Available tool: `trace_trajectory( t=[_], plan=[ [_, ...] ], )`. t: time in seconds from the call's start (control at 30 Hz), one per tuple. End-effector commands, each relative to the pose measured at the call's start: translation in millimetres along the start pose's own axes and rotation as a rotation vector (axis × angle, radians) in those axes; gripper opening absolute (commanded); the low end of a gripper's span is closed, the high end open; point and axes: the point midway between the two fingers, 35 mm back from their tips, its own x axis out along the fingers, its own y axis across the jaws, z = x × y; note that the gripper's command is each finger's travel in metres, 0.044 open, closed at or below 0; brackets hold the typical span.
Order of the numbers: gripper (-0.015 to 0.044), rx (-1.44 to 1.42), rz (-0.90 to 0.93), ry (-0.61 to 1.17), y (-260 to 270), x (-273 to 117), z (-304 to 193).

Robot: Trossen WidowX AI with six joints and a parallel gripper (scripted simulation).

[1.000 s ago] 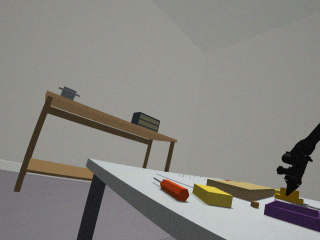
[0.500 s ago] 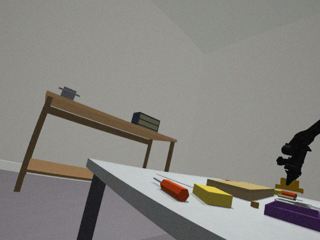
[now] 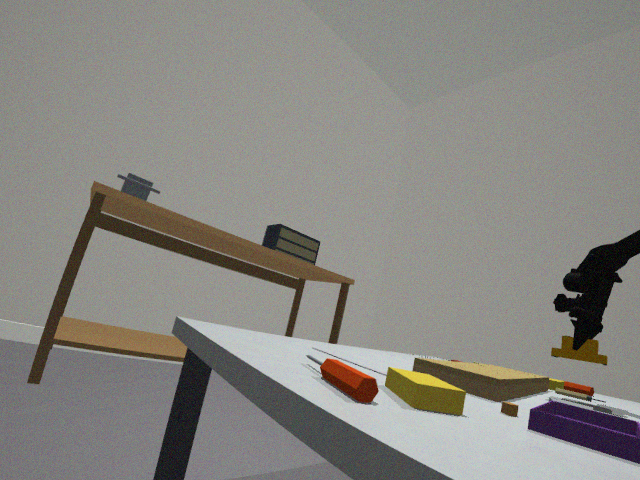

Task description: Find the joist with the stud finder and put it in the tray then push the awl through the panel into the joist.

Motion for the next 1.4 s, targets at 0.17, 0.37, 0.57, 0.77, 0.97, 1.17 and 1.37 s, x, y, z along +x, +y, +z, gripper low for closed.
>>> trace_trajectory(
  t=[0.17,0.37,0.57,0.77,0.97,1.17,1.37],
  plan=[
    [0.0000,-0.007,-0.002,-0.008,-14.9,-5.4,30.1],
    [0.0000,-0.009,-0.002,-0.010,-26.0,-5.9,52.9],
    [0.0000,-0.012,-0.002,-0.012,-36.6,-4.1,75.7],
    [0.0000,-0.015,-0.003,-0.014,-46.4,-0.1,98.3],
    [0.0000,-0.017,-0.003,-0.016,-55.4,6.0,120.5],
    [0.0000,-0.020,-0.003,-0.018,-63.4,14.2,142.1],
    [0.0000,-0.022,-0.003,-0.020,-70.3,24.1,162.5]
  ],
)
